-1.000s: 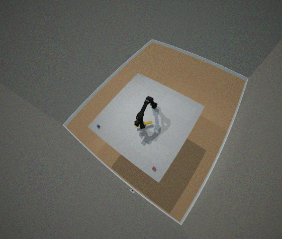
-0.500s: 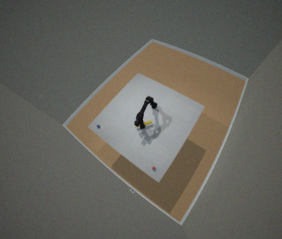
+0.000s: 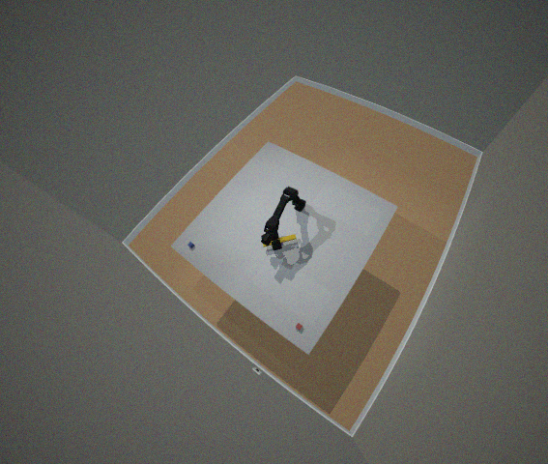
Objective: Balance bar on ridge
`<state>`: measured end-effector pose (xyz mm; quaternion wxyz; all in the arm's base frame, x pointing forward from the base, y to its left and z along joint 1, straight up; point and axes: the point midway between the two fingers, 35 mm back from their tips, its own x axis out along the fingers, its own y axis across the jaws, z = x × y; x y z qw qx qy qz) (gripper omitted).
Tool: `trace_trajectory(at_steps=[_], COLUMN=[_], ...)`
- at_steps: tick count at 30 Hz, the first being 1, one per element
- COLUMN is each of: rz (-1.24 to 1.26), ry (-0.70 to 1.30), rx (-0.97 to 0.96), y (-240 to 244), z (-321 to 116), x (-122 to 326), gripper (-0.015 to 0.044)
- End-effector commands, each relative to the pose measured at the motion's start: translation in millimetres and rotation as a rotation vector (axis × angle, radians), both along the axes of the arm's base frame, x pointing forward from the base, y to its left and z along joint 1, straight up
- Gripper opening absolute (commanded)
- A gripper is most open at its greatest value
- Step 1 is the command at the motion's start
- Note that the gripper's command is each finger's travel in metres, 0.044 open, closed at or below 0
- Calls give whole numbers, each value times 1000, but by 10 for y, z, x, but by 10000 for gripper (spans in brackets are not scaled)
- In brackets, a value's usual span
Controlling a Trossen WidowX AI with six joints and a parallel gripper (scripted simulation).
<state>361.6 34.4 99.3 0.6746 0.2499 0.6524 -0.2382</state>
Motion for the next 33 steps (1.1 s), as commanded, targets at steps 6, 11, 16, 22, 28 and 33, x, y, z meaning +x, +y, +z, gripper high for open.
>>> trace_trajectory(at_steps=[6,11,16,22,28,33], rz=[0,0,0,0,0,0], ry=[0,0,0,0,0,0], rx=[0,0,0,0,0,0], y=[0,0,0,0,0,0], z=[-1,-1,-1,-1,-1,-1], x=[0,0,0,0,0,0], gripper=[170,171,172,185,185,185])
